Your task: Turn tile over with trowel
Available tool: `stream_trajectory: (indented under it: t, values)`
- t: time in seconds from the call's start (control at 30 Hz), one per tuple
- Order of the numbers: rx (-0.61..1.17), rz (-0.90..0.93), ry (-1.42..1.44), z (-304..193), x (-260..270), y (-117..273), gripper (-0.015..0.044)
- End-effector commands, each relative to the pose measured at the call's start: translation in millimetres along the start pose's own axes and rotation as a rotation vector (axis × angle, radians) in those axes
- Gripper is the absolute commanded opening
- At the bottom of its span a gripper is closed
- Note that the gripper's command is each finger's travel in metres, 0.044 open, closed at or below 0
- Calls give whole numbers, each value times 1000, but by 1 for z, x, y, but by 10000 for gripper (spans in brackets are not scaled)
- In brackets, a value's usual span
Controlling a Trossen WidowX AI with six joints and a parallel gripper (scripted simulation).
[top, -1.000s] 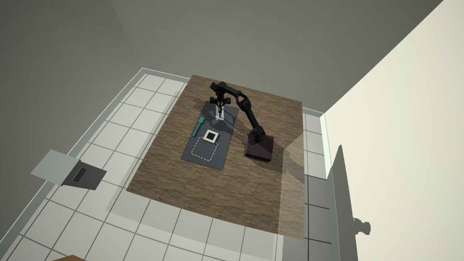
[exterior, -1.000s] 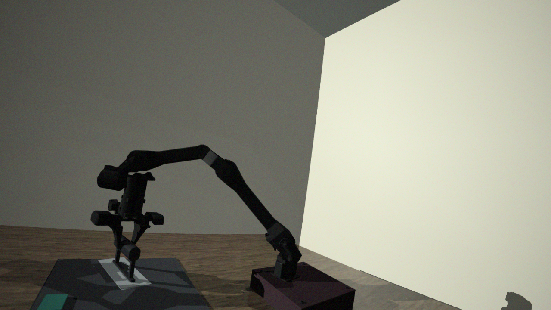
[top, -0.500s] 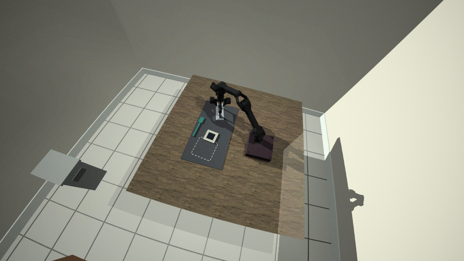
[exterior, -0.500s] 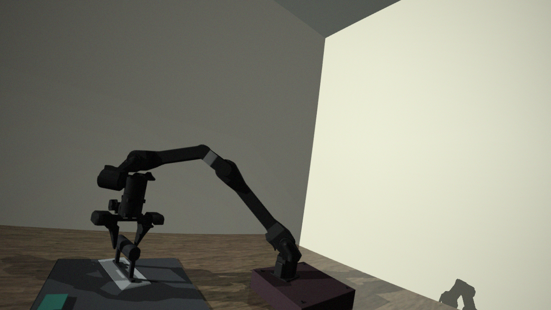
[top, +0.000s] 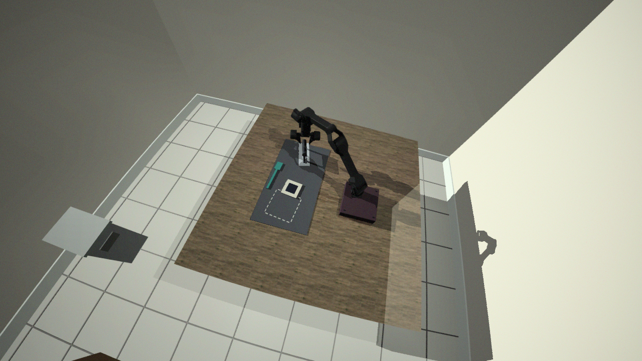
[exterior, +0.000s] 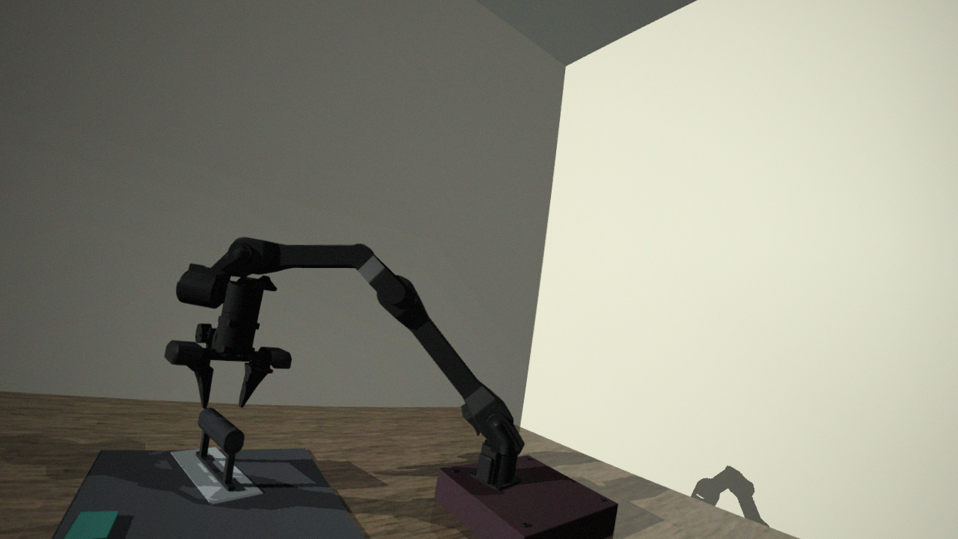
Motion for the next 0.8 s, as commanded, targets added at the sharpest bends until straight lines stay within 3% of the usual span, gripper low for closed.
stream_trajectory:
  t: [0.0, 0.77]
  values:
    - [4, 0, -8, -1, 0, 5, 270]
    - [3, 1, 703, -2, 0, 5, 270]
Point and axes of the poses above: the point midway between the two fingers, 35 mm back from their tips, its own y axis back along the fingers, its own x axis across the jaws, z = x × y, the point moved 4 cm from there along y, back along the fingers, and after that the axes turned 11 degrees about y, right-handed, at the moved point
